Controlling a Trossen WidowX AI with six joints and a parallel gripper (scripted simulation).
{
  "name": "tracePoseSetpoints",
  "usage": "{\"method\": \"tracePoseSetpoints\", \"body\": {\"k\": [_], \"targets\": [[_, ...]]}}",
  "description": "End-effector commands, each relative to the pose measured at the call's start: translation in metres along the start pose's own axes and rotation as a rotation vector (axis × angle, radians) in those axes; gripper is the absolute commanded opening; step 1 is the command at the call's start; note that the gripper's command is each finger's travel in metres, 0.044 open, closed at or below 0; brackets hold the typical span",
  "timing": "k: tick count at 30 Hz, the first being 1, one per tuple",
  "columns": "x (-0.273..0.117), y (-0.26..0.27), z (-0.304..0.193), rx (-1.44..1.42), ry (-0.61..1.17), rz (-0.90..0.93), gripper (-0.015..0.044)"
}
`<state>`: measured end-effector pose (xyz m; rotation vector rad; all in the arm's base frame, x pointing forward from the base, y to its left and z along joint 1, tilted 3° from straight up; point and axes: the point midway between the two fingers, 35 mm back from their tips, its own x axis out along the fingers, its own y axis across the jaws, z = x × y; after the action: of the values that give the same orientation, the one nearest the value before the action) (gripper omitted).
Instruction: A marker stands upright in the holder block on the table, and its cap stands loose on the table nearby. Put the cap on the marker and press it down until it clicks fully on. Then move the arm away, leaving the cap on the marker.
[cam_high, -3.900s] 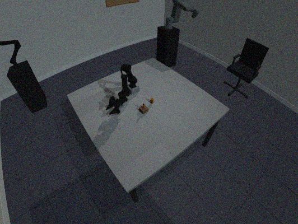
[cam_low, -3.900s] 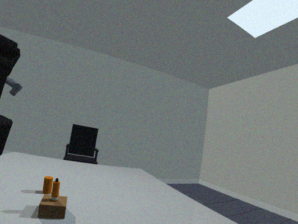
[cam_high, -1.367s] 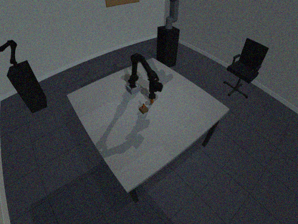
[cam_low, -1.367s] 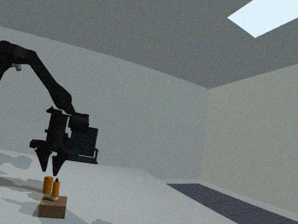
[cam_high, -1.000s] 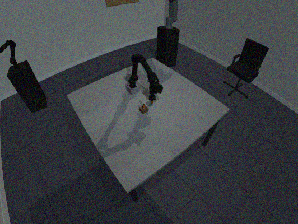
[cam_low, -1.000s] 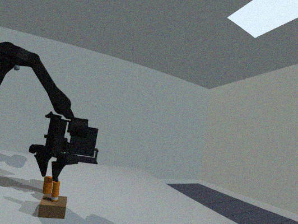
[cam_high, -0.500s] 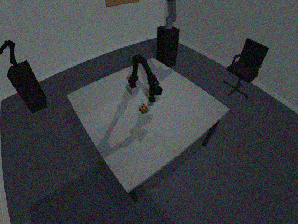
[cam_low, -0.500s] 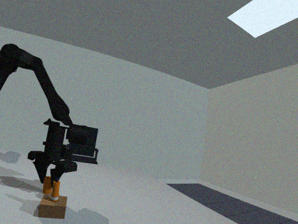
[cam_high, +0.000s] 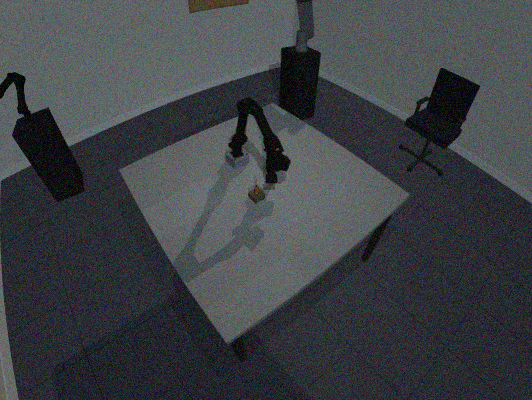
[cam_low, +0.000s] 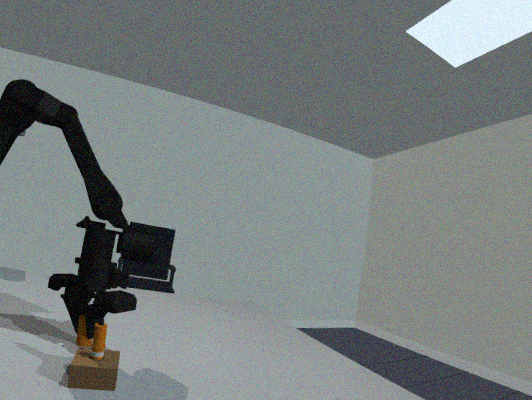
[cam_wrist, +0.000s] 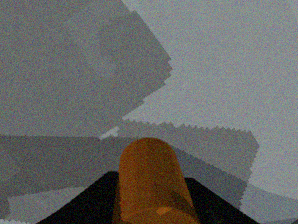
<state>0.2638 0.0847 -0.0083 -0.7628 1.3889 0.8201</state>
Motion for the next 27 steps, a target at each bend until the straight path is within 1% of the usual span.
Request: {"method": "tracePoseSetpoints", "body": {"k": [1, 2, 5, 6, 21, 27], "targets": [[0.000, 0.000, 0.001, 0.004, -0.003, 0.001, 0.0089], [0.000, 0.000, 0.001, 0.004, -0.003, 0.001, 0.0083], [-0.005, 0.000, 0.001, 0.004, -0.003, 0.001, 0.0004], [-0.008, -0.001, 0.001, 0.004, -0.003, 0.001, 0.0000], [-0.058, -0.001, 0.000, 0.004, -0.003, 0.001, 0.0000], [-0.062, -0.005, -0.002, 0.004, -0.003, 0.000, 0.0000]]}}
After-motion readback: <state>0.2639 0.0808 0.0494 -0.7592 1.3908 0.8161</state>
